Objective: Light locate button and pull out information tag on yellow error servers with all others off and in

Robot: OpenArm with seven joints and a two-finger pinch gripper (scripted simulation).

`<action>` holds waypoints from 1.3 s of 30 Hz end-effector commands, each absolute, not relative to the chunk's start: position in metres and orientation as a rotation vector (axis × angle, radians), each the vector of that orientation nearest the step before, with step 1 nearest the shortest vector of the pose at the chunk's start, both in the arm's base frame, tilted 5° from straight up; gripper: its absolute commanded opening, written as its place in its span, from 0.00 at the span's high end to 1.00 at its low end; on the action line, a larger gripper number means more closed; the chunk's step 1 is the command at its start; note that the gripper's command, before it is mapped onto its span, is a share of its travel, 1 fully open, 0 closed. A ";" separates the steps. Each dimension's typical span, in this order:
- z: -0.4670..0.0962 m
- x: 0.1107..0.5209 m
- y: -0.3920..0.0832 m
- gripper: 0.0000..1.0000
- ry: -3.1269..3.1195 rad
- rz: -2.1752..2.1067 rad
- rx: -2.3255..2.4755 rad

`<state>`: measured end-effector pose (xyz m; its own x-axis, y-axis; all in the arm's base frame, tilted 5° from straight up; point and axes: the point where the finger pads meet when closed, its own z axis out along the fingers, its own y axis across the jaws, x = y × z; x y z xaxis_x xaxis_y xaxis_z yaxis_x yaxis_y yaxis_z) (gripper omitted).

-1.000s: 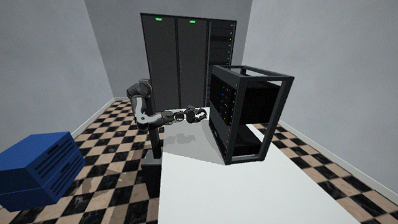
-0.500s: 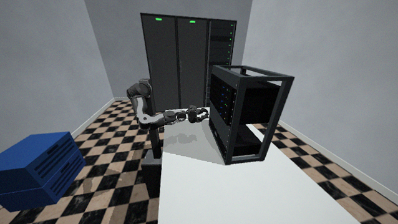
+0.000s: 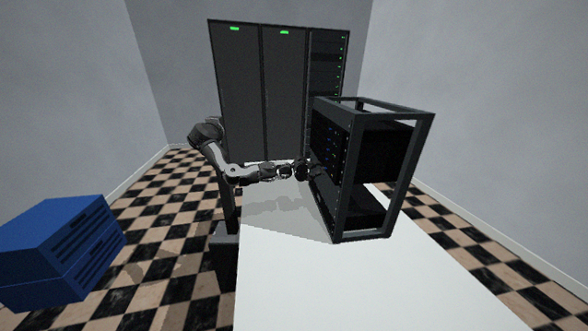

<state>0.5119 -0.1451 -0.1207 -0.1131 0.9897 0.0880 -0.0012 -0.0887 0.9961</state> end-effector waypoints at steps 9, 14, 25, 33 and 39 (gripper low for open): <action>-0.119 0.519 -0.141 0.90 1.254 1.375 1.194; -0.119 0.519 -0.141 0.90 1.254 1.375 1.194; -0.119 0.519 -0.141 0.90 1.253 1.375 1.193; -0.115 0.520 -0.141 0.90 1.253 1.377 1.191; -0.115 0.520 -0.141 0.90 1.253 1.377 1.191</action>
<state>0.5197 -0.1416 -0.1164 -0.1295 0.9883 0.0809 -0.0107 -0.0830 0.9965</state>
